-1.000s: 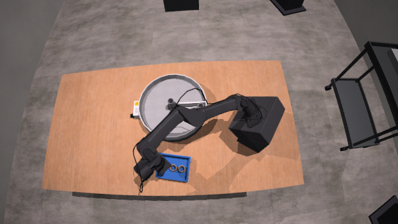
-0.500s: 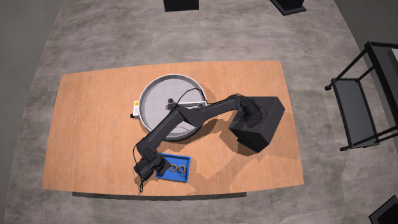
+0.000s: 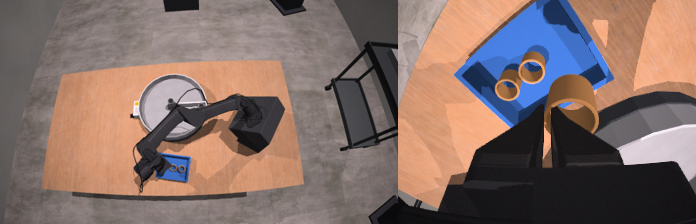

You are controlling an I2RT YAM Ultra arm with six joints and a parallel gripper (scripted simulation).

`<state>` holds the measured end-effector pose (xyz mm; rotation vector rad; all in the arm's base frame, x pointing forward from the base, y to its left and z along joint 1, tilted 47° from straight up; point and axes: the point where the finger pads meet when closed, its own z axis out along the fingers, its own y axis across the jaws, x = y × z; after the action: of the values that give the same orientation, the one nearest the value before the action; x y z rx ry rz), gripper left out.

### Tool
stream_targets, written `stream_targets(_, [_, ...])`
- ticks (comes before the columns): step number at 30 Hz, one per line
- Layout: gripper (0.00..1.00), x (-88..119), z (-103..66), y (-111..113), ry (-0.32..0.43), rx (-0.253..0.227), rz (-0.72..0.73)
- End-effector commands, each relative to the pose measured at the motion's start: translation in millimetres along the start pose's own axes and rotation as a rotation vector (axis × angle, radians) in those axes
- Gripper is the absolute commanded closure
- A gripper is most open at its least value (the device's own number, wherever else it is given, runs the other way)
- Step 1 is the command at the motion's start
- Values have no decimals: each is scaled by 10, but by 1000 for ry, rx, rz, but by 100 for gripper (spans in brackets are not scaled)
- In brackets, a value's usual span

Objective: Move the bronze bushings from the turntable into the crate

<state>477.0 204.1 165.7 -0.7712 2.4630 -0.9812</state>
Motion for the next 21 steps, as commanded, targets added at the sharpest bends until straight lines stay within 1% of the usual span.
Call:
stream_targets(1, [100, -81, -266, 53, -53, 1, -4])
stream_targets(21, [100, -81, -266, 53, -53, 1, -4])
